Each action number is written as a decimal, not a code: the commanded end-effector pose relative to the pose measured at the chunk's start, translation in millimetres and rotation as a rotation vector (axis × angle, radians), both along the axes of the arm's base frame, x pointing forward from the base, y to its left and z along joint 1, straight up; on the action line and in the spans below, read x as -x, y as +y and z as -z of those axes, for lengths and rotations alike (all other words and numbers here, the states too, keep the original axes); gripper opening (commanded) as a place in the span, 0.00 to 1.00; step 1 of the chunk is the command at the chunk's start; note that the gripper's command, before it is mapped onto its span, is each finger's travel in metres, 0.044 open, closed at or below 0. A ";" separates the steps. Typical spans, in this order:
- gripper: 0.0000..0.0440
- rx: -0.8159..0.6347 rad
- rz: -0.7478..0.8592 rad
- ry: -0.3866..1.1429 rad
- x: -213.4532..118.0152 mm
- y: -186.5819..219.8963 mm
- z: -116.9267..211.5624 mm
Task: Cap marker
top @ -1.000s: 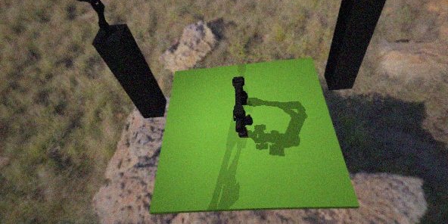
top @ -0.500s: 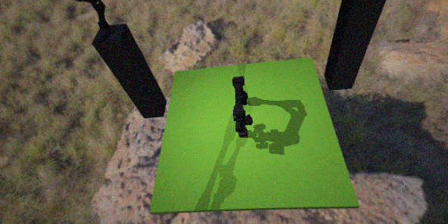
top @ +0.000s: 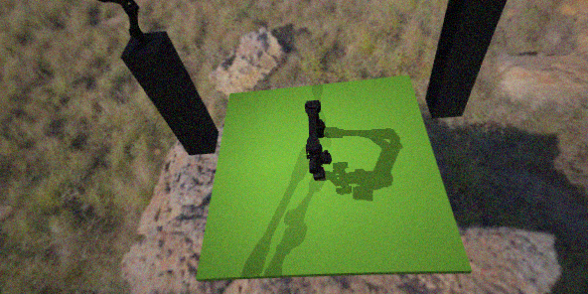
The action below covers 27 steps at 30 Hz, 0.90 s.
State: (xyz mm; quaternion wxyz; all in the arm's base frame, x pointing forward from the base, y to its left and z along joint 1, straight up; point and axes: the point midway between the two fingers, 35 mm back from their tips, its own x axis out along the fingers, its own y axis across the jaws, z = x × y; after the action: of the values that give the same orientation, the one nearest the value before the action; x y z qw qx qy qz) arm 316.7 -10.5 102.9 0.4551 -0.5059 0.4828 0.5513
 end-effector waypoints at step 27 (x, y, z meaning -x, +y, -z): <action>0.65 -0.018 -0.076 0.081 25.0 0.7 17.5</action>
State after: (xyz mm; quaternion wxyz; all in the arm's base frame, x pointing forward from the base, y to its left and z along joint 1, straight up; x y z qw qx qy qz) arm 306.4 -14.4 91.3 0.4287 -0.5128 0.4766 0.5710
